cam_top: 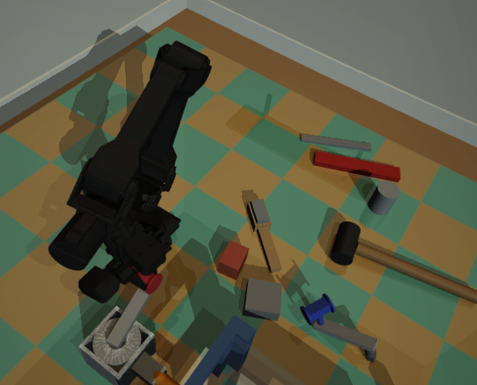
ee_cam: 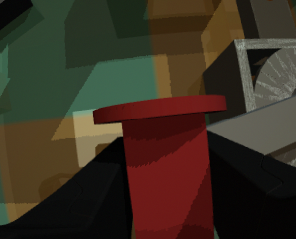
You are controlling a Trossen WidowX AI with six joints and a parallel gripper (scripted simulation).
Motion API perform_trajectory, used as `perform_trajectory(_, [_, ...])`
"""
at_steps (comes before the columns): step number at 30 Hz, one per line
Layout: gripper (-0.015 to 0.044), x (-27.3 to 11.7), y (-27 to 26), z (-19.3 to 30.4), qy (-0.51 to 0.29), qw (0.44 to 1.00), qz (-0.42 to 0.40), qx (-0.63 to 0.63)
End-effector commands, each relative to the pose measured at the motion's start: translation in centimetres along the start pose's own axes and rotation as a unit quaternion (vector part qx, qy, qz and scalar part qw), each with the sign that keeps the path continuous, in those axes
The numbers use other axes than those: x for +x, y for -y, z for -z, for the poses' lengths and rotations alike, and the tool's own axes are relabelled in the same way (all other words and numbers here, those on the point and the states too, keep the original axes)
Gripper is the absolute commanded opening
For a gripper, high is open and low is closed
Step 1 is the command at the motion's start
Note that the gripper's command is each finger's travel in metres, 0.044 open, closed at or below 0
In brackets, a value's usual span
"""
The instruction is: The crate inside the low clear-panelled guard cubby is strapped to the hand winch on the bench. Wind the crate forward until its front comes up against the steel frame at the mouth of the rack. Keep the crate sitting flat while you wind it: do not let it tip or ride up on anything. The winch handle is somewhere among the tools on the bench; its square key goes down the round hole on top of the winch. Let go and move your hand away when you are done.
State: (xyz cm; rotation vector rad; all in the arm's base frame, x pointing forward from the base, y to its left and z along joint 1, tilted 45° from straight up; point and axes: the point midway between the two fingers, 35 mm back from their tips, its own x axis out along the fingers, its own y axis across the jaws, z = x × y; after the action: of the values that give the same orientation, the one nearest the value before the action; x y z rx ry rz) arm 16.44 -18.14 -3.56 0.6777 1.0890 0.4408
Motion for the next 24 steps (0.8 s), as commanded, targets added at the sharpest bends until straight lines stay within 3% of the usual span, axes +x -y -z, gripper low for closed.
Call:
perform_trajectory(1, [0.0000, -0.5, 0.6, 1.6, -0.013, 1.000, 0.007, 0.009])
perform_trajectory(24, [0.0000, -1.5, 1.9, 3.6, -0.013, 1.000, 0.008, 0.010])
